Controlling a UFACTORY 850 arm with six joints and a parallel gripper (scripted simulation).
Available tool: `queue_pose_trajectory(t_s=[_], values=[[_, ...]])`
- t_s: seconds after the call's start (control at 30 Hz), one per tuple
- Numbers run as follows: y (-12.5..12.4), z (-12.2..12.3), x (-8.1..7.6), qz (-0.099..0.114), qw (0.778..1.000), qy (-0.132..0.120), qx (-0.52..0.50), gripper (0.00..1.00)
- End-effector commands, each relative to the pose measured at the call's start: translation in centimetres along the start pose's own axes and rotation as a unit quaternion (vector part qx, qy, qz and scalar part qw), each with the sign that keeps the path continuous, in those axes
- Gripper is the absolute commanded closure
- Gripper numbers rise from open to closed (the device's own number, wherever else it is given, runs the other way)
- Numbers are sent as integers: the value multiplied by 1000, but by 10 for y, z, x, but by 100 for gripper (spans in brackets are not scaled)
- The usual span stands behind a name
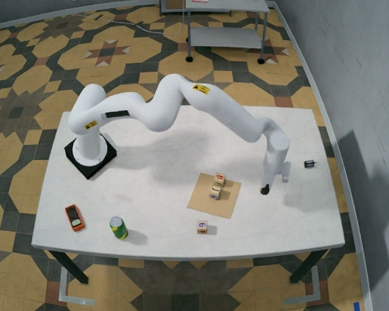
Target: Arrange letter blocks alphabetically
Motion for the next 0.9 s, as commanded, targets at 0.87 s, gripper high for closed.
queue_pose_trajectory(t_s=[0.87], values=[[65, 72, -2, 1, 932, 9, 362, 56]])
Point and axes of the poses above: the point where the finger pads meet when closed, its own x axis out along the fingers, its own y axis across the jaws, z = x × y, the point moved 5 cm from there along -x, back along the fingers, and after that the axes turned 8 degrees about x, right-handed, at the moved point
